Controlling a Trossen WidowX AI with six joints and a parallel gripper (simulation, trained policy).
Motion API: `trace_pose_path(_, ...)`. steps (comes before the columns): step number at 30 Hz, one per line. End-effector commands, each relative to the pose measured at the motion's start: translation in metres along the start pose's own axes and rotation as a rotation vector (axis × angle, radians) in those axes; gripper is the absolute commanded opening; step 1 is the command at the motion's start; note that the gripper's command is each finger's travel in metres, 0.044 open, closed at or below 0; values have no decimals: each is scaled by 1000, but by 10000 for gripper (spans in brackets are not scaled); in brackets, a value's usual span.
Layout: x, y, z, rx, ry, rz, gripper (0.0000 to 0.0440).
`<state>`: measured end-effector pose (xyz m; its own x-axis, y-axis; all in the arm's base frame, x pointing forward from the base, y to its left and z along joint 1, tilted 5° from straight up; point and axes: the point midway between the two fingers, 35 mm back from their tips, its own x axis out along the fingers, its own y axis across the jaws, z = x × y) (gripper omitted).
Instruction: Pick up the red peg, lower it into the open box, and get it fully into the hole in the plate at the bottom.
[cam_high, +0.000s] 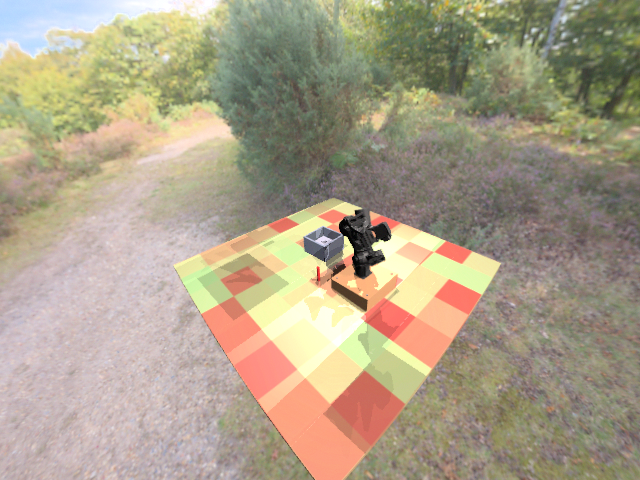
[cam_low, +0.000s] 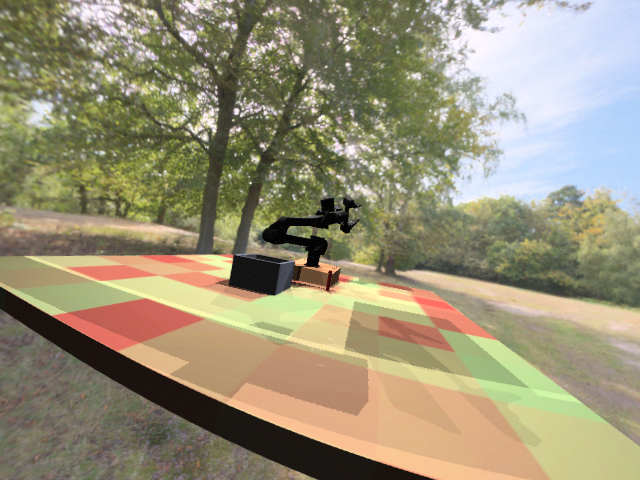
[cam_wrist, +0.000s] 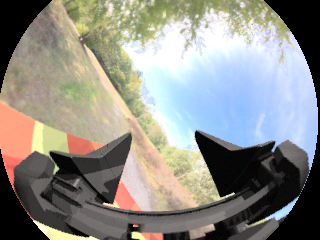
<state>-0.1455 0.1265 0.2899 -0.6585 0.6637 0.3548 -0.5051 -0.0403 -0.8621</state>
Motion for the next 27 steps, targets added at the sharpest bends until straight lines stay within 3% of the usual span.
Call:
trace_pose_path(1, 1, -6, -1, 16, 12, -15, 418)
trace_pose_path(3, 2, -20, -3, 52, 36, -48, 440)
trace_pose_path(14, 7, -114, -26, 251, 244, -263, 440)
trace_pose_path(27, 2, -143, -95, 530, 577, -442, 436)
